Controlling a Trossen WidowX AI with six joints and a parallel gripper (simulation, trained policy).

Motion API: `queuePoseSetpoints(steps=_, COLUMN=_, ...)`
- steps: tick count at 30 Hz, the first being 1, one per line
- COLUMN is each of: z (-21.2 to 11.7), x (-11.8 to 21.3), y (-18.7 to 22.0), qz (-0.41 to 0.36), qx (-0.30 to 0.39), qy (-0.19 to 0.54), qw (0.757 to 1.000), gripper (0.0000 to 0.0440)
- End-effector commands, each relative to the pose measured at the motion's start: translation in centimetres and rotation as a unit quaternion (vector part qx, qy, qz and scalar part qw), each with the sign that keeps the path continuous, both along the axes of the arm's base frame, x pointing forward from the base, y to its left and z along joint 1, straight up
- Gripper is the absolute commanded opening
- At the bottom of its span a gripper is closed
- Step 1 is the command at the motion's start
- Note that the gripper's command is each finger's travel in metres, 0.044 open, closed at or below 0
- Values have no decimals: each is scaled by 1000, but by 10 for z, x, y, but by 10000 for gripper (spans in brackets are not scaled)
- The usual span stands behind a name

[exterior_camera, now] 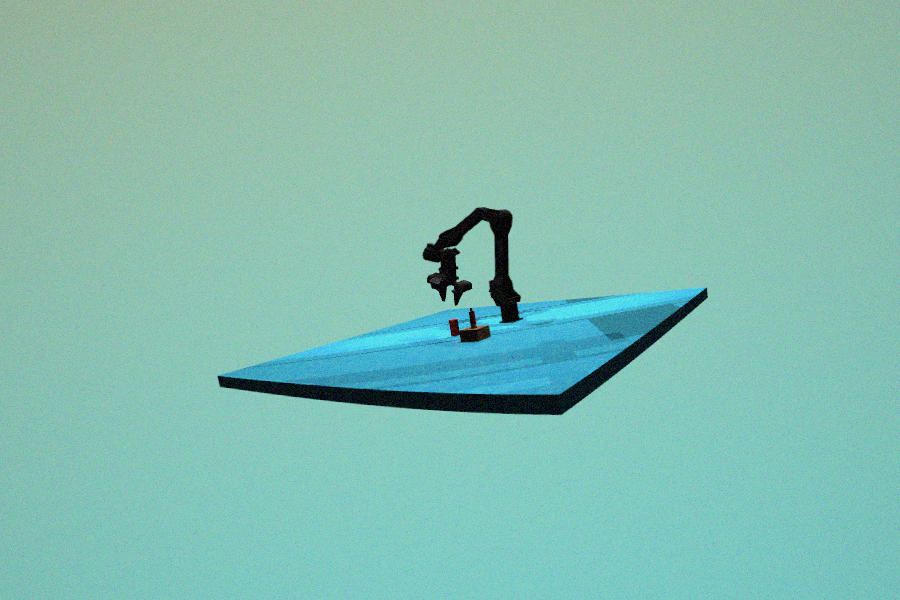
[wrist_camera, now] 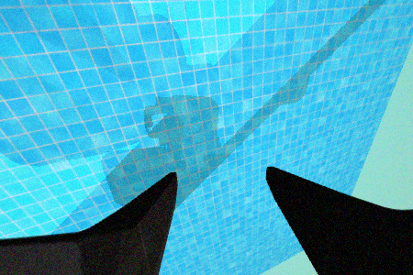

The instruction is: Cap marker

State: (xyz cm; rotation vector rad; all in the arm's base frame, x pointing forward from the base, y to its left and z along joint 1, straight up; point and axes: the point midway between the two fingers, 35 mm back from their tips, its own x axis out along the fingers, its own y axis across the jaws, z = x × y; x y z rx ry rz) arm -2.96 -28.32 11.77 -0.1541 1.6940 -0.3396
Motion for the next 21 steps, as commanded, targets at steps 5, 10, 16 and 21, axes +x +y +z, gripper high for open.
queuePoseSetpoints(steps=5, z=1, x=11, y=-6, qz=-2, qx=2, qy=-3, qw=1000, gripper=305)
queuePoseSetpoints(steps=10, z=1, x=20, y=-9, qz=-2, qx=4, qy=-7, qw=1000, gripper=305)
queuePoseSetpoints(steps=16, z=1, x=31, y=-12, qz=-3, qx=6, qy=-11, qw=1000, gripper=305)
queuePoseSetpoints(steps=21, z=1, x=40, y=-15, qz=-4, qx=8, qy=-14, qw=1000, gripper=305)
